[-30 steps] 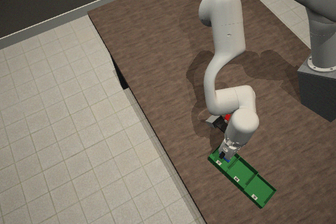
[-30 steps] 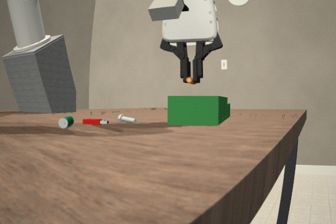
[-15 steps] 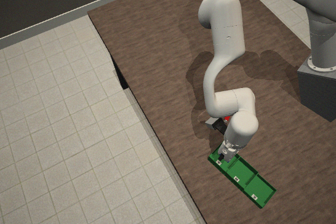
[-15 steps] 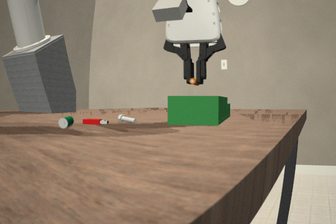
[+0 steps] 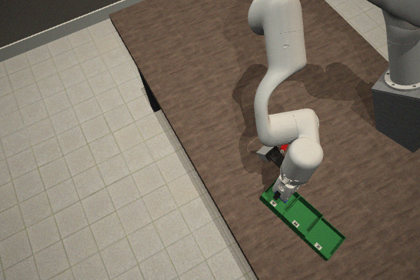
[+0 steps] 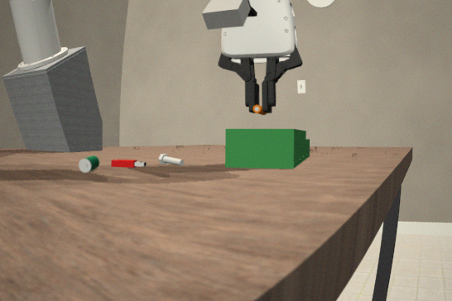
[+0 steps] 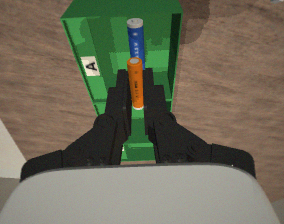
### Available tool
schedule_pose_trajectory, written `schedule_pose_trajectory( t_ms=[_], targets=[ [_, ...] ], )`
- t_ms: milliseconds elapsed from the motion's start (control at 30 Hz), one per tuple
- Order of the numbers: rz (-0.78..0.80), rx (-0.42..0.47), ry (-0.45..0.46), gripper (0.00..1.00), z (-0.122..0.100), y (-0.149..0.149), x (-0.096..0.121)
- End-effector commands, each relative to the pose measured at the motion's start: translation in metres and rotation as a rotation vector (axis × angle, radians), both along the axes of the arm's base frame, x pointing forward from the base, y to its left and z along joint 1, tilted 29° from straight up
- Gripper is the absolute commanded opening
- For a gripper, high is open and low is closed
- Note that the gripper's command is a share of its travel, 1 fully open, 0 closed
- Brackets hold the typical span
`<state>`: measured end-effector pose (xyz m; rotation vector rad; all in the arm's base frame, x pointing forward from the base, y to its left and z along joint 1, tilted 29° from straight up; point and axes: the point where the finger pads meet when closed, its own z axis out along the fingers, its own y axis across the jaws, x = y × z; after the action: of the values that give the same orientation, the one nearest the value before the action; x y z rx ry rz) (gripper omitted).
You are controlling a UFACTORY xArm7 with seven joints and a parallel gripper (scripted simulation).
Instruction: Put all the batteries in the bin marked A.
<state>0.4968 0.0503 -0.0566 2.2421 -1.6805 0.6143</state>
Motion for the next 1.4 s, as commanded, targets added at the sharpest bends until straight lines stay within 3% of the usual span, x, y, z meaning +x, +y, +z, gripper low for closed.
schedule_pose_trajectory(
  t_ms=[0,733,1167,1200,1367],
  targets=[
    [0.003,0.002,-0.003,0.0,0.001,0.002,0.001],
    [0.003,0.002,-0.003,0.0,-0.03,-0.015,0.007],
    [0.003,0.002,-0.003,0.0,-0.031,-0.015,0.007],
    [0.003,0.002,-0.003,0.23,-0.031,-0.015,0.007],
    [0.003,0.002,-0.003,0.23,-0.031,-0.015,0.007]
  ],
)
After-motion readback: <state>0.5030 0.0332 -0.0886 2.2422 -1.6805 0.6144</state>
